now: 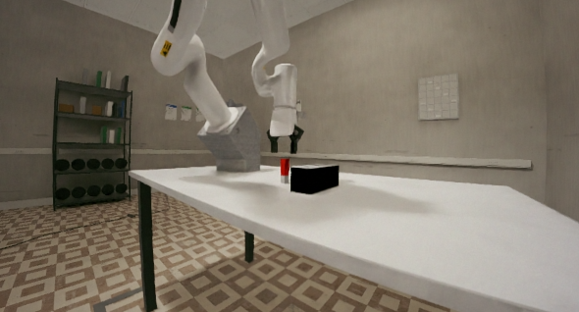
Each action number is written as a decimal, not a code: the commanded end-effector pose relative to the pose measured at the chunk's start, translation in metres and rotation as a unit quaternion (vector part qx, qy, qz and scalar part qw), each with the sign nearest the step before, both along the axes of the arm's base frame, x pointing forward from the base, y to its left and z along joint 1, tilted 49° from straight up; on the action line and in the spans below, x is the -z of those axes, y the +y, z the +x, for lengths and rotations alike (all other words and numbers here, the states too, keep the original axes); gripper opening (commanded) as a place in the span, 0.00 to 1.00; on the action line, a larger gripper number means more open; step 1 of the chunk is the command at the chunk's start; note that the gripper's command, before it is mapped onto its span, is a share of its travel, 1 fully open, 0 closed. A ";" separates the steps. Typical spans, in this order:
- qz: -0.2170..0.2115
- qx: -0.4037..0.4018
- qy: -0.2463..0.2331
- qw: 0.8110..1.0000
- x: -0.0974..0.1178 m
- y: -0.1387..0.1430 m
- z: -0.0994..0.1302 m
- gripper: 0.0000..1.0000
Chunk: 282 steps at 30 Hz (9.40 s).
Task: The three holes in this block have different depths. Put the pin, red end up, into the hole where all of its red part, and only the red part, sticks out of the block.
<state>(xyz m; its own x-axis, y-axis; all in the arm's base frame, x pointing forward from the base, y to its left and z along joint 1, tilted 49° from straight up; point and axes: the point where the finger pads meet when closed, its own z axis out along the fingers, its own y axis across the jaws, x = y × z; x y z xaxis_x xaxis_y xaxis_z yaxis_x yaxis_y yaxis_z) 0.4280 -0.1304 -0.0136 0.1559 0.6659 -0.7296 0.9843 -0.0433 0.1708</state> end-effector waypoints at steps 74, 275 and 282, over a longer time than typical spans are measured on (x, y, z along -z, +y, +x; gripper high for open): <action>0.000 -0.001 -0.003 1.000 0.024 -0.026 0.007 0.00; 0.000 -0.002 -0.004 1.000 -0.103 -0.019 0.133 0.00; 0.000 -0.002 -0.004 1.000 -0.103 -0.019 0.133 0.00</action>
<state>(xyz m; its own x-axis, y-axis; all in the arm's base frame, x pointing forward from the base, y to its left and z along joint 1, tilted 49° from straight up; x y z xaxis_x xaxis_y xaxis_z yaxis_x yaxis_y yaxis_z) 0.5599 -0.1496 0.0885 0.1580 0.6669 -0.7282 0.9835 -0.0401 0.1766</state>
